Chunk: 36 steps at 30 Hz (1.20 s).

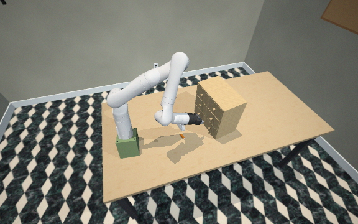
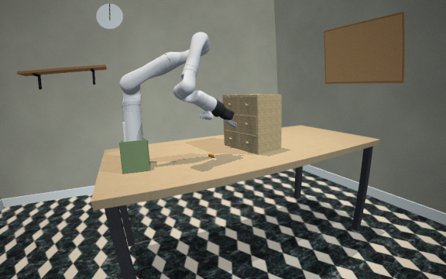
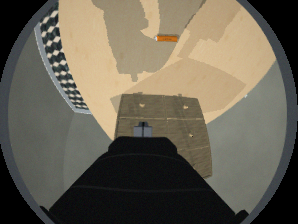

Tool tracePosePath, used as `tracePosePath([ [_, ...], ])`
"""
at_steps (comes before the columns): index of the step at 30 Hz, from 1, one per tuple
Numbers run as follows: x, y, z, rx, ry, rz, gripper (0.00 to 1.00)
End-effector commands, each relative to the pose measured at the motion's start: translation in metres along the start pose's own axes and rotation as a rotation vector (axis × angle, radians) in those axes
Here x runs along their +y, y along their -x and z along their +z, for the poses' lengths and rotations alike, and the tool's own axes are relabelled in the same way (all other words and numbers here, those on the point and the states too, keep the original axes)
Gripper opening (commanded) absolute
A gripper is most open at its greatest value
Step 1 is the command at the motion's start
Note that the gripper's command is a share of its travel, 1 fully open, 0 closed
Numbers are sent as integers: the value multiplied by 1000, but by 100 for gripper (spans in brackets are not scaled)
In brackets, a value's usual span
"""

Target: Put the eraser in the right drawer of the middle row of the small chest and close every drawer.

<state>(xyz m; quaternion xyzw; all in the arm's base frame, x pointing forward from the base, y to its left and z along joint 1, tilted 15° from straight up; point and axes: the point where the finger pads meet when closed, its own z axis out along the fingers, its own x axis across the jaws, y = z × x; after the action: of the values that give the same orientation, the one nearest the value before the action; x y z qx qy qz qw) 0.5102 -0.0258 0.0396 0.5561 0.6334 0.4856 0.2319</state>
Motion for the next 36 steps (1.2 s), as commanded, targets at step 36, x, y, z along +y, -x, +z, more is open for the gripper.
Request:
tracePosePath([
  [36,-6,3,-49,-9,-12,6,0],
])
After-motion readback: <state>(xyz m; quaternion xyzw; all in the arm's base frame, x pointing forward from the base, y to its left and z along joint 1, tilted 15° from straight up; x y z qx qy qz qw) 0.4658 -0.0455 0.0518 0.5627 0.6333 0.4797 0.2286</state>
